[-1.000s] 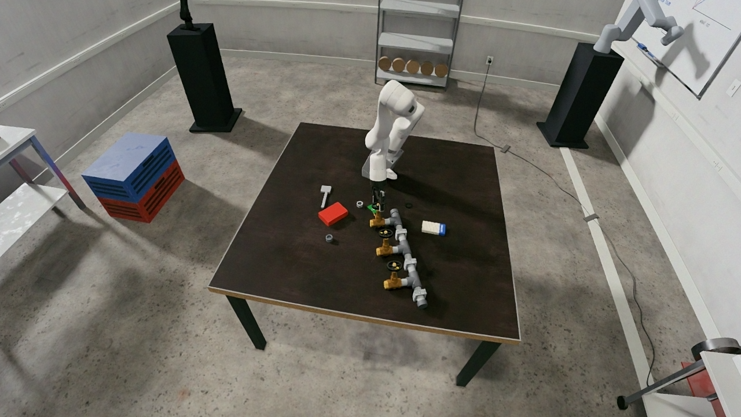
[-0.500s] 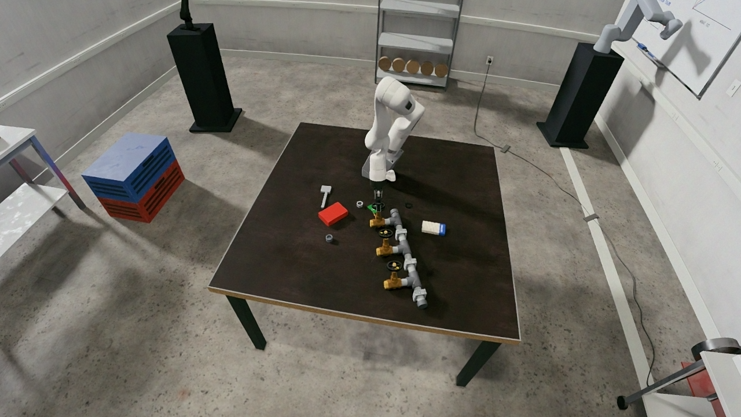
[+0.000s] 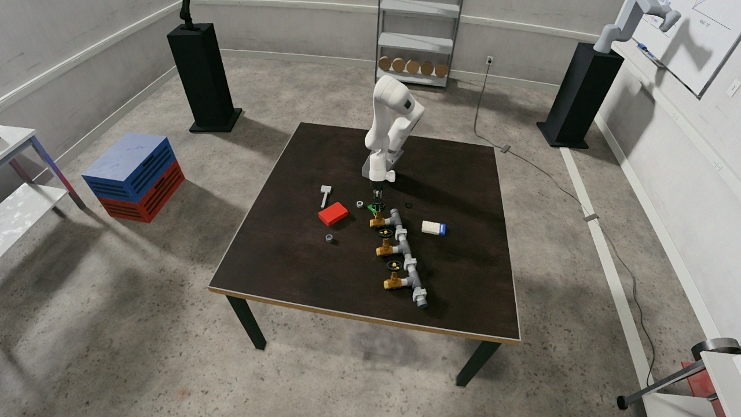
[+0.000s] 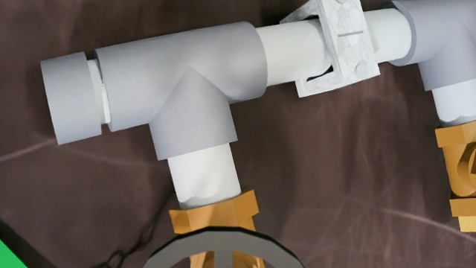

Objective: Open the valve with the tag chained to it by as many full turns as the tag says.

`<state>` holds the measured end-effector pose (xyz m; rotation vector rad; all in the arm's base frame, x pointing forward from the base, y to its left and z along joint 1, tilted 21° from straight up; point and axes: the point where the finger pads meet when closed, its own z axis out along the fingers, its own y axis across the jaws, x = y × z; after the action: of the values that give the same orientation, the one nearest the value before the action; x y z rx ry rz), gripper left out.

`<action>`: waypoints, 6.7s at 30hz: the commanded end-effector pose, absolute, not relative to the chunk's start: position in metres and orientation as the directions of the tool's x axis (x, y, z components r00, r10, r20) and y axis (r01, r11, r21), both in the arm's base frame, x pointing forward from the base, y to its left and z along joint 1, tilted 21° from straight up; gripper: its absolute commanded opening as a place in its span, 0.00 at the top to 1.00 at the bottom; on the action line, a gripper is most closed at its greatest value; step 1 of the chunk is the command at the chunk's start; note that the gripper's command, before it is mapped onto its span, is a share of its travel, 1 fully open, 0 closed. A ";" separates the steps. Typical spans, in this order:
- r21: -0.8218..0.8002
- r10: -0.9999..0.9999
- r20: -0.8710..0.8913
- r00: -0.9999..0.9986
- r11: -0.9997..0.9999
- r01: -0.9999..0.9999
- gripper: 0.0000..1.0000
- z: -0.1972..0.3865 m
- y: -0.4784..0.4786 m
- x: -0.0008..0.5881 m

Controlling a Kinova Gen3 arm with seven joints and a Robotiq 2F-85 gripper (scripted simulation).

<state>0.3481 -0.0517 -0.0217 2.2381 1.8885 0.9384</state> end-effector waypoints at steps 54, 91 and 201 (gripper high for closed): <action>0.464 0.934 0.355 -0.032 -0.146 0.874 0.32 -0.021 -0.052 0.348; 0.555 0.647 -0.183 -0.740 0.690 0.465 0.32 -0.021 -0.052 0.348; -0.346 -0.856 -0.471 -0.214 0.403 -0.847 0.00 -0.021 -0.052 0.348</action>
<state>0.3482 -0.0517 -0.0217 -1.4463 2.0612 -0.0158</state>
